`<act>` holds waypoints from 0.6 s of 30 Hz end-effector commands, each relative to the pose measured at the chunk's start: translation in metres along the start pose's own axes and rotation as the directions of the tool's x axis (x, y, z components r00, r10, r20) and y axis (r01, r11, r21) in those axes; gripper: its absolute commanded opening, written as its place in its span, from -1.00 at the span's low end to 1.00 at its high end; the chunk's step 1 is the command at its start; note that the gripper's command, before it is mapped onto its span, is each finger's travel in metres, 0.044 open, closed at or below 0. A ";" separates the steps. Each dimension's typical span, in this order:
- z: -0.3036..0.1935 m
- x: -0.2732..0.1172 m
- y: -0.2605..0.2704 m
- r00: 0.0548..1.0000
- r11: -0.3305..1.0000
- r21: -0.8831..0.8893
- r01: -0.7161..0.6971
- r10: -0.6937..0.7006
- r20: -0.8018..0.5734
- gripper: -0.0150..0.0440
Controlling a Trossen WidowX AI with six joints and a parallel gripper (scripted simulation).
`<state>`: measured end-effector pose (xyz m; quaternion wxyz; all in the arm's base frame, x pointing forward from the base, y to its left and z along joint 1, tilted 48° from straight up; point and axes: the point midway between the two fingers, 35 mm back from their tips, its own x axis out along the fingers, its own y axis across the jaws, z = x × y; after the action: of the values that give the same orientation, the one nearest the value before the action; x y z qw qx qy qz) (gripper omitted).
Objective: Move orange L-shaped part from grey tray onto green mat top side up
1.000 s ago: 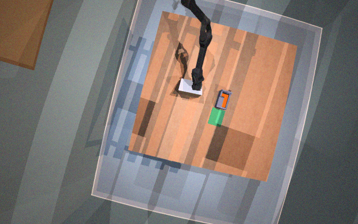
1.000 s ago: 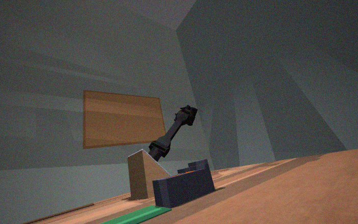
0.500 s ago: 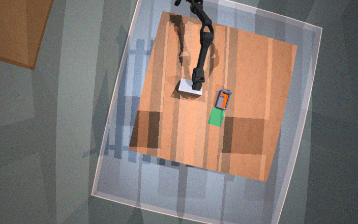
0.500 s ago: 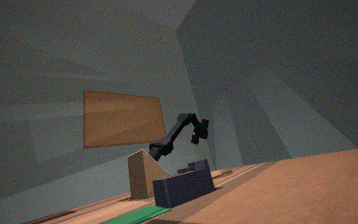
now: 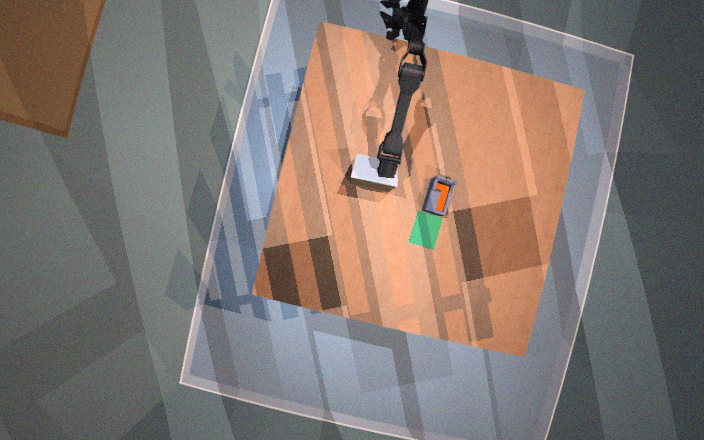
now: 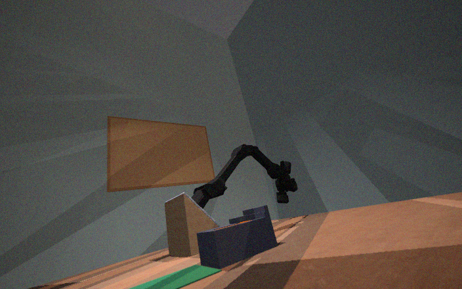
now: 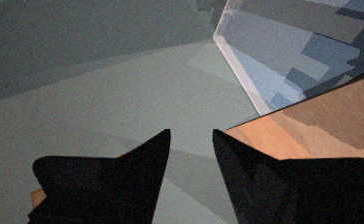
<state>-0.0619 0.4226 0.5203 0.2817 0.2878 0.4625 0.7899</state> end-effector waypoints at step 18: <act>0.136 -0.223 -0.160 0.728 0.826 0.028 0.563 -0.511 0.457 0.12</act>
<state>0.1777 0.4217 0.4092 0.5774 0.2949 0.4029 0.6460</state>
